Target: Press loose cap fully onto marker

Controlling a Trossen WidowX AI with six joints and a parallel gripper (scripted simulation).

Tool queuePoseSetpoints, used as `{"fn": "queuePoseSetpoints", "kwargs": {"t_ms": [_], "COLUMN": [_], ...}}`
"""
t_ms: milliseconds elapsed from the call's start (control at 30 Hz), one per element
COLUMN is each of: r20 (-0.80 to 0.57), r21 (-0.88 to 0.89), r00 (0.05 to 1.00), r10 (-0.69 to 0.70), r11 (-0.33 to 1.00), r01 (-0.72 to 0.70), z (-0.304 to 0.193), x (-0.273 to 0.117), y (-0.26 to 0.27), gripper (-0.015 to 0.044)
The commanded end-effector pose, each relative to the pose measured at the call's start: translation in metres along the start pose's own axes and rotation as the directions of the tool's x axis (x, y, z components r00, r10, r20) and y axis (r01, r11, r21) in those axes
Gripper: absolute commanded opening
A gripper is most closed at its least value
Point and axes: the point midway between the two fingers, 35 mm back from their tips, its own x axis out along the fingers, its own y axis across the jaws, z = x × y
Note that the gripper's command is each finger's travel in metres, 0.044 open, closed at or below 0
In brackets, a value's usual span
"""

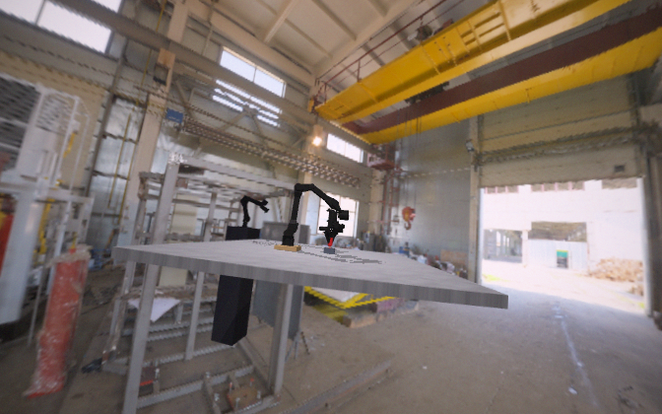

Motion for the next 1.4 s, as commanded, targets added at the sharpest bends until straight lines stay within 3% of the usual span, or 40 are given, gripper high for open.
{"fn": "queuePoseSetpoints", "kwargs": {"t_ms": [0, 200, 767, 867, 1067, 1233, 1367], "r20": [-0.002, -0.002, 0.0, 0.0, 0.0, 0.0, -0.001], "r21": [0.003, 0.003, 0.0, 0.0, 0.0, 0.0, -0.218], "r00": [1.0, 1.0, 1.0, 1.0, 1.0, 1.0, 1.0], "r10": [0.004, 0.004, 0.0, 0.0, 0.0, 0.0, 0.001], "r11": [1.0, 1.0, 1.0, 1.0, 1.0, 1.0, 0.976], "r01": [-0.004, -0.004, 0.0, 0.0, 0.0, 0.0, -0.001], "z": [0.0, 0.0, 0.0, 0.001, 0.0, 0.0, 0.001], "x": [0.002, 0.002, 0.001, -0.006, -0.072, -0.074, -0.07], "y": [0.001, 0.001, 0.0, 0.001, 0.0, 0.0, -0.001], "gripper": [0.0, 0.0, 0.044, 0.044, 0.044, 0.044, 0.0335]}}
